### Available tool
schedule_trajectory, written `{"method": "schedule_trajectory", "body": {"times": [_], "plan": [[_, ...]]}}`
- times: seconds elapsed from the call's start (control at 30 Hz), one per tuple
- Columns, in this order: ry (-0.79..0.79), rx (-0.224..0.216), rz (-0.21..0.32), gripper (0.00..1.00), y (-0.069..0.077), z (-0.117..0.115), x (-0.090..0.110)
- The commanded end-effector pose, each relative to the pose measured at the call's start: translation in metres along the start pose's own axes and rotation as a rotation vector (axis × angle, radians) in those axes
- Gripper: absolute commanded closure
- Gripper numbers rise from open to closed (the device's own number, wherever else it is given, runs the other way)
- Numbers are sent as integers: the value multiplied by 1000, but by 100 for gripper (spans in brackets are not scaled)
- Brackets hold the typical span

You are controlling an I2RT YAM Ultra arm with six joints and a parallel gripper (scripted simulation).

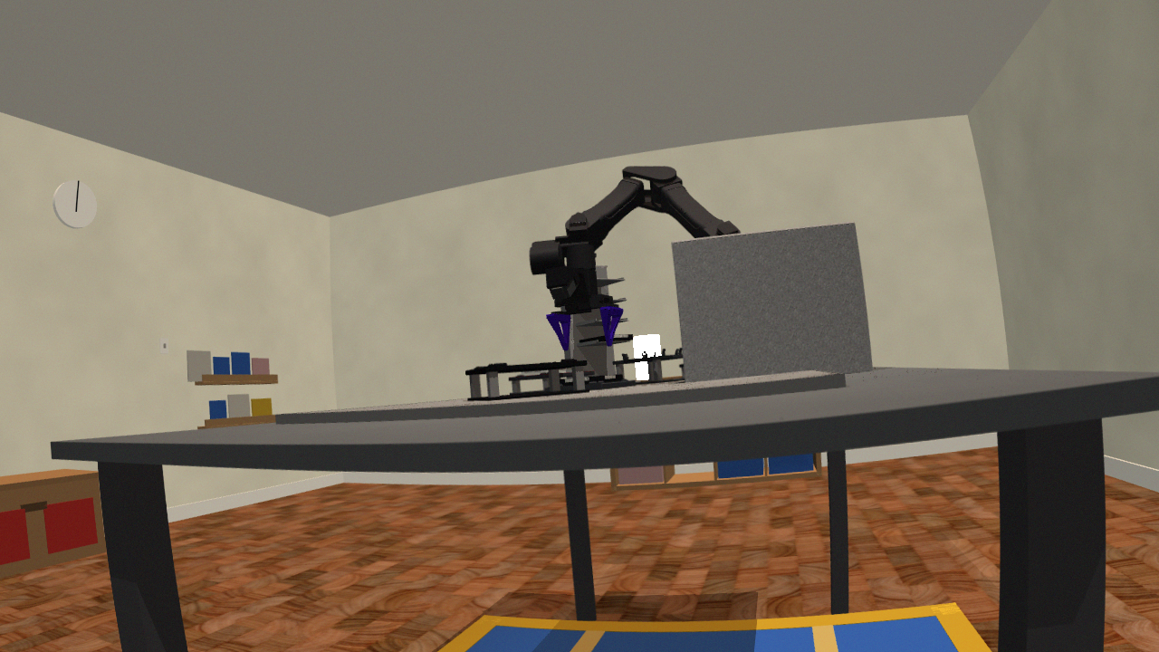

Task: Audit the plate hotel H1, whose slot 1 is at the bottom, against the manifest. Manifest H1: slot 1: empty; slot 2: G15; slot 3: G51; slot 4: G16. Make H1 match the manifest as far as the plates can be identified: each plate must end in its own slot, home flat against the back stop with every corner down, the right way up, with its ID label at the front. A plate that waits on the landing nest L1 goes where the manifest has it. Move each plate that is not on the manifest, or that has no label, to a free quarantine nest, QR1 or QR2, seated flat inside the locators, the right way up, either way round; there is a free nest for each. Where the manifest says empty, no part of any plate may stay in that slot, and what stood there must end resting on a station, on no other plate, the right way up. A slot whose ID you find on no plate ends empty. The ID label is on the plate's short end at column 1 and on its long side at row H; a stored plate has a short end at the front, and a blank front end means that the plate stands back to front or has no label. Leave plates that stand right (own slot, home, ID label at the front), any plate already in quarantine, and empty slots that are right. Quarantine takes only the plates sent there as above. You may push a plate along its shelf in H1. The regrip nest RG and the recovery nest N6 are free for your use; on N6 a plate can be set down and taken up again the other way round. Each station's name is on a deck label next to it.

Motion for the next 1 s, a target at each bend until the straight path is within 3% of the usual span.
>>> {"method": "schedule_trajectory", "body": {"times": [0.0,0.97], "plan": [[-49,-2,-4,0,3,1,-1],[-549,-3,-4,0,3,1,-1]]}}
Point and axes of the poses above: the point where the finger pads meet when closed, its own y axis back along the fingers, its own z axis across the jaws, x = y × z, the point moved 3 cm from there along y, back along the fingers, and after that the axes turned 8 degrees about y, right-handed, at the moved point
